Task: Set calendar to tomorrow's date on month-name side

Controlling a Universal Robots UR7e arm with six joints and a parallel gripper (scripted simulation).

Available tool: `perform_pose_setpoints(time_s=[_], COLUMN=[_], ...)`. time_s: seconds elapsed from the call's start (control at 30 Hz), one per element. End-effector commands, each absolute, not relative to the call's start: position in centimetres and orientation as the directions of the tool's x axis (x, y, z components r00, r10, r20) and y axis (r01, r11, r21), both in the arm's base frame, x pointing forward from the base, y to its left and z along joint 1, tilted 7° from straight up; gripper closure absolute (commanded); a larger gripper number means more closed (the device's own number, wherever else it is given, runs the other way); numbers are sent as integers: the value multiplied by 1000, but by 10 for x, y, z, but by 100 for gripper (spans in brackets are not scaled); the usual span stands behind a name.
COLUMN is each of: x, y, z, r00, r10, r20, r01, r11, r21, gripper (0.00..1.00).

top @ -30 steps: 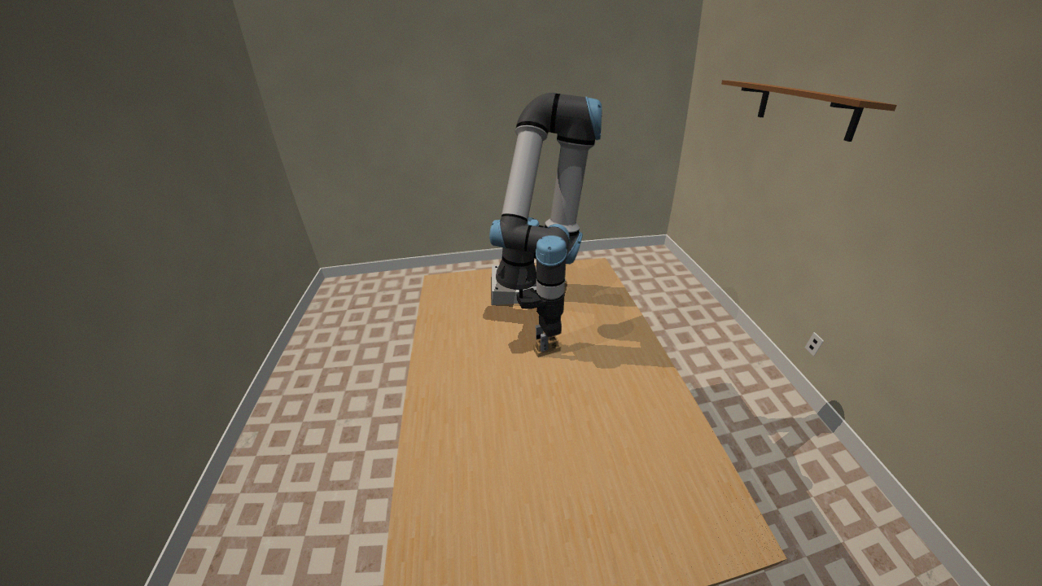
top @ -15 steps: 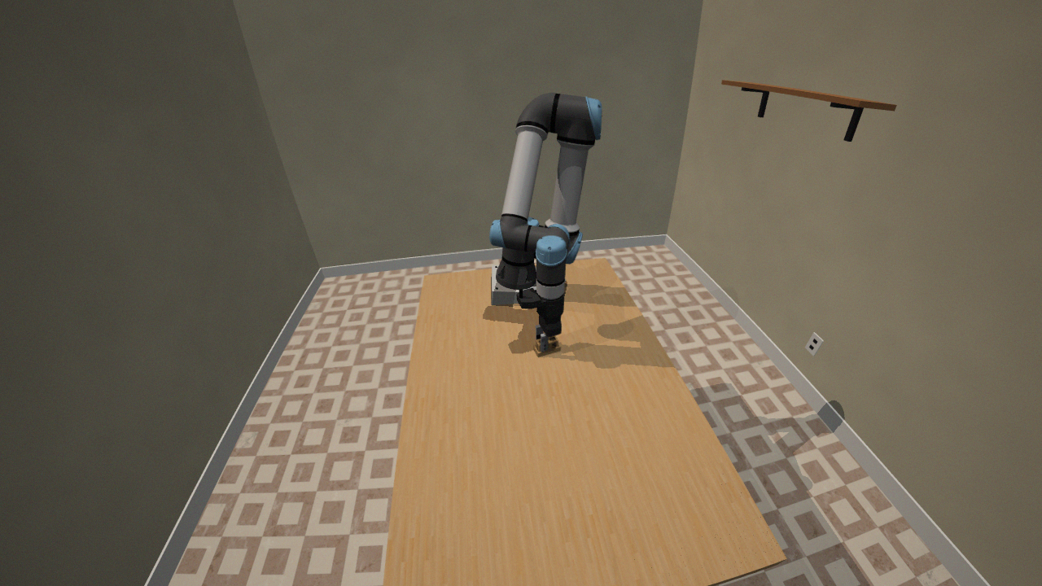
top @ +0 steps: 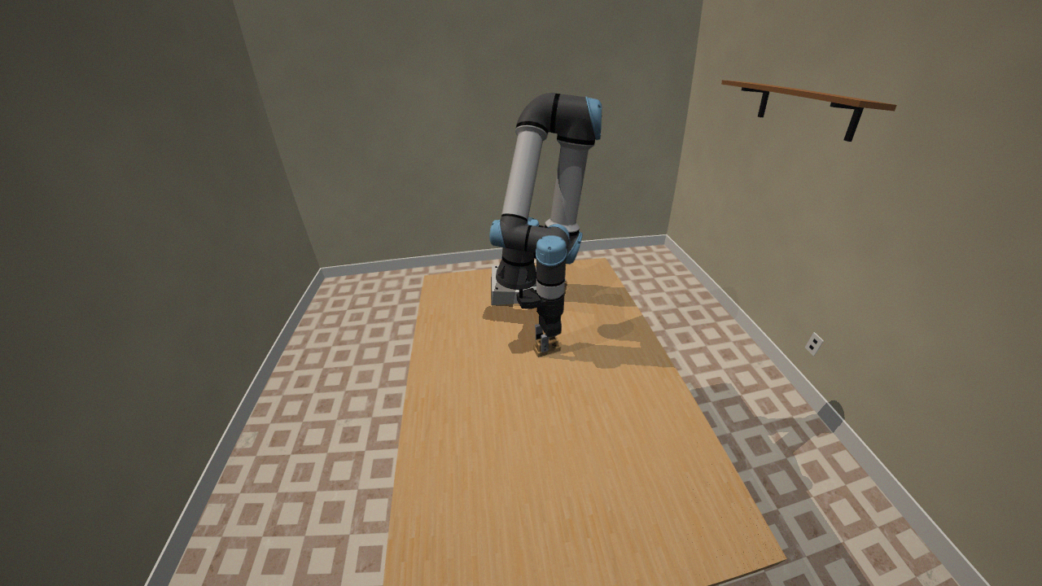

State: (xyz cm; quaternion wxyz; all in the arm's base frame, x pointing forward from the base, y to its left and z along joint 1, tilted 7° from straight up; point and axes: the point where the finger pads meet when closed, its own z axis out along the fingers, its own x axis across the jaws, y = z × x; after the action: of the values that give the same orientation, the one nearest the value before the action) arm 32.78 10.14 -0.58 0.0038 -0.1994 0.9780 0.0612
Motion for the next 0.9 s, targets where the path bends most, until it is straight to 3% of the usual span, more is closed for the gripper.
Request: perform_pose_setpoints(time_s=[0.0,0.07,0.87], x=[328,328,329], y=[101,101,98], z=[-6,-6,23], r00=[-920,-920,-920], r10=[-389,-389,-389], r20=[-33,-33,-33], r01=[-391,-391,-391], r11=[913,913,913], r21=[118,118,118], gripper=[19,13,13])
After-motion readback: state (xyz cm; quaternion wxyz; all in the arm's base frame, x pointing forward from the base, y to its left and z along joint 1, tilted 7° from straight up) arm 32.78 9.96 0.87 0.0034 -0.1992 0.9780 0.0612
